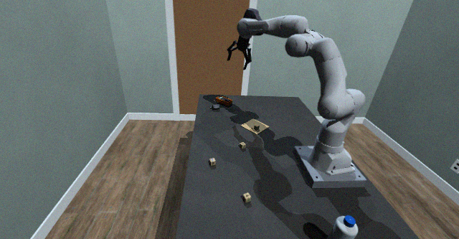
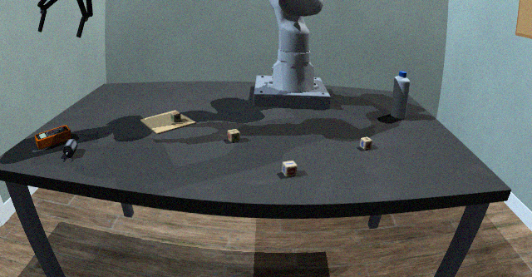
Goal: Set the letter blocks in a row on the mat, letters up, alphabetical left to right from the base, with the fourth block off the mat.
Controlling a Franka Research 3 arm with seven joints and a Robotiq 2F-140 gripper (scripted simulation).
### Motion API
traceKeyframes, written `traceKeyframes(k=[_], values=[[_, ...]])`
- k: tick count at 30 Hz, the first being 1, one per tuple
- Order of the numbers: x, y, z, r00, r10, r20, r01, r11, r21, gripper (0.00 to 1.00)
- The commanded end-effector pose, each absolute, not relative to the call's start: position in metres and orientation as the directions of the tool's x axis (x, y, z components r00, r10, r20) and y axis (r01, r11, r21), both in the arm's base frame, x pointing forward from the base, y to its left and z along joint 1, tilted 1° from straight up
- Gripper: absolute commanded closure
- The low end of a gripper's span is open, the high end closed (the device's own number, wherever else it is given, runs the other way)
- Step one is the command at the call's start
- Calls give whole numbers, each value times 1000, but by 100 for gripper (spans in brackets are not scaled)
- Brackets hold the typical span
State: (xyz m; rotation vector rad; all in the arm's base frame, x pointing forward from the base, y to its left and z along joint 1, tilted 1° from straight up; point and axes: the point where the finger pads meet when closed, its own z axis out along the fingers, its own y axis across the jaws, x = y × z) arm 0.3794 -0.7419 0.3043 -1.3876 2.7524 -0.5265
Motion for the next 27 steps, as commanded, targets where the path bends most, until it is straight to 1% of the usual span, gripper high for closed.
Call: traceKeyframes(k=[1, 4, 6, 8, 11, 17, 19, 20, 27], values=[[379, -742, 304, -606, -784, 137, -779, 549, -303, 0], [382, -740, 303, -607, -783, 134, -778, 551, -302, 0], [396, -727, 298, -613, -782, 117, -773, 562, -296, 0], [427, -698, 285, -624, -777, 81, -763, 583, -280, 0], [450, -674, 275, -632, -773, 56, -756, 599, -264, 0], [510, -598, 249, -653, -757, -2, -740, 639, -212, 0], [510, -598, 249, -653, -757, -2, -740, 639, -212, 0], [527, -572, 241, -659, -752, -17, -736, 649, -193, 0], [564, -503, 223, -673, -738, -43, -727, 672, -142, 0]])
